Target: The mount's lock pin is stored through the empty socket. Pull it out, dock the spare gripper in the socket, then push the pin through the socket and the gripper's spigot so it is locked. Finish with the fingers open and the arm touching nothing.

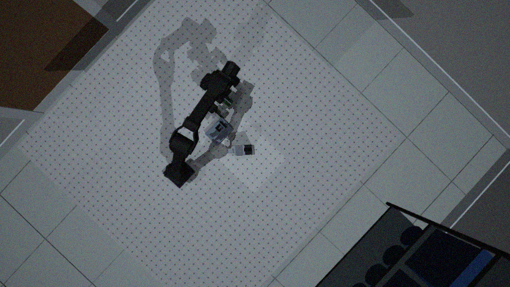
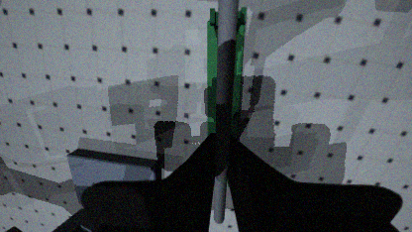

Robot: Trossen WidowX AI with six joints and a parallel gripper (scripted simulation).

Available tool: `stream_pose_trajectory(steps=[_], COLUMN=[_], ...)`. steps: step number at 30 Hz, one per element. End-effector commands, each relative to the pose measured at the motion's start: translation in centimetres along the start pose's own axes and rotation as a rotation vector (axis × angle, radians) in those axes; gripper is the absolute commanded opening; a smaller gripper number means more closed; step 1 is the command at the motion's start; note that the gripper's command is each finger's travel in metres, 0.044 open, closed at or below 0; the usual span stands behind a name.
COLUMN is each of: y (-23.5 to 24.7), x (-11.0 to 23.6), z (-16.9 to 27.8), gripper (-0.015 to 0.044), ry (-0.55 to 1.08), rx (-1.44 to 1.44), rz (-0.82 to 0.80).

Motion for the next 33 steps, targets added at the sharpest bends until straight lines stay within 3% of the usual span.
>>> stream_pose_trajectory(steps=[1,33], y=[-0.2,-0.5], x=[0.8,-3.1], z=[0.5,0.8], gripper=[0.0,0.0], ry=[-0.006,-0.005], rx=[0.005,0.006], rz=[0.015,0.011])
Point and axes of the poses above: the point midway between the two fingers, 35 mm back from their tips, its own x axis back along the fingers, its own y axis across the jaws, z = x × y, the point moved 2 cm from there along x, back along the fingers, and after that the axes turned 13 degrees about -x, right-handed, at the moved point
